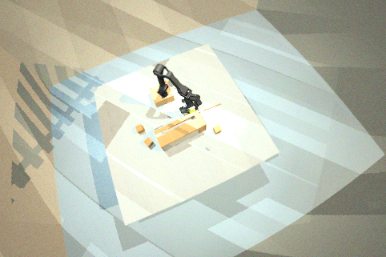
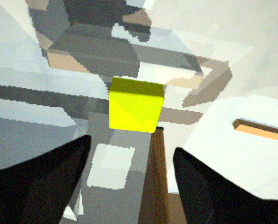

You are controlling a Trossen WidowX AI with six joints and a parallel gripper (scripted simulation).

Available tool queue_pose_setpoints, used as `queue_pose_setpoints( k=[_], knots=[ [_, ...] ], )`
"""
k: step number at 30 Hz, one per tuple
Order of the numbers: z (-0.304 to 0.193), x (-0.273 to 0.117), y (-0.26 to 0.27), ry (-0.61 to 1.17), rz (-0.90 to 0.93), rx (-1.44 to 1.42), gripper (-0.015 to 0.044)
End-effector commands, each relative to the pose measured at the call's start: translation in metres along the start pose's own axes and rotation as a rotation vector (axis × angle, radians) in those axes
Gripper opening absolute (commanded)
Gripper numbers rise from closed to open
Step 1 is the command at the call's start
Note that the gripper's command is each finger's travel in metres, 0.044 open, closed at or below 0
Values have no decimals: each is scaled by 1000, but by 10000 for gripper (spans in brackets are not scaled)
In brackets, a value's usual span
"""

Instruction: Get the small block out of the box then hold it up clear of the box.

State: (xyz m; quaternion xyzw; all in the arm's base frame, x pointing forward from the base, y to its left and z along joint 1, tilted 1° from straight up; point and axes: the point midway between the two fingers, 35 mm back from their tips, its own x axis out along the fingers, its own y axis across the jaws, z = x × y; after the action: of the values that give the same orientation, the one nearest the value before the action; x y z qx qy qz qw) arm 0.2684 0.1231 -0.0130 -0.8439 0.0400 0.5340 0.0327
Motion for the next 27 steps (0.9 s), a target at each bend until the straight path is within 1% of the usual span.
queue_pose_setpoints(
  k=[1, 19, 27],
  knots=[
    [8, 9, 3, -13, 8, -6, 285],
    [19, 29, 4, -13, 8, -9, 285],
    [19, 29, 4, -13, 8, -9, 75]
  ],
)
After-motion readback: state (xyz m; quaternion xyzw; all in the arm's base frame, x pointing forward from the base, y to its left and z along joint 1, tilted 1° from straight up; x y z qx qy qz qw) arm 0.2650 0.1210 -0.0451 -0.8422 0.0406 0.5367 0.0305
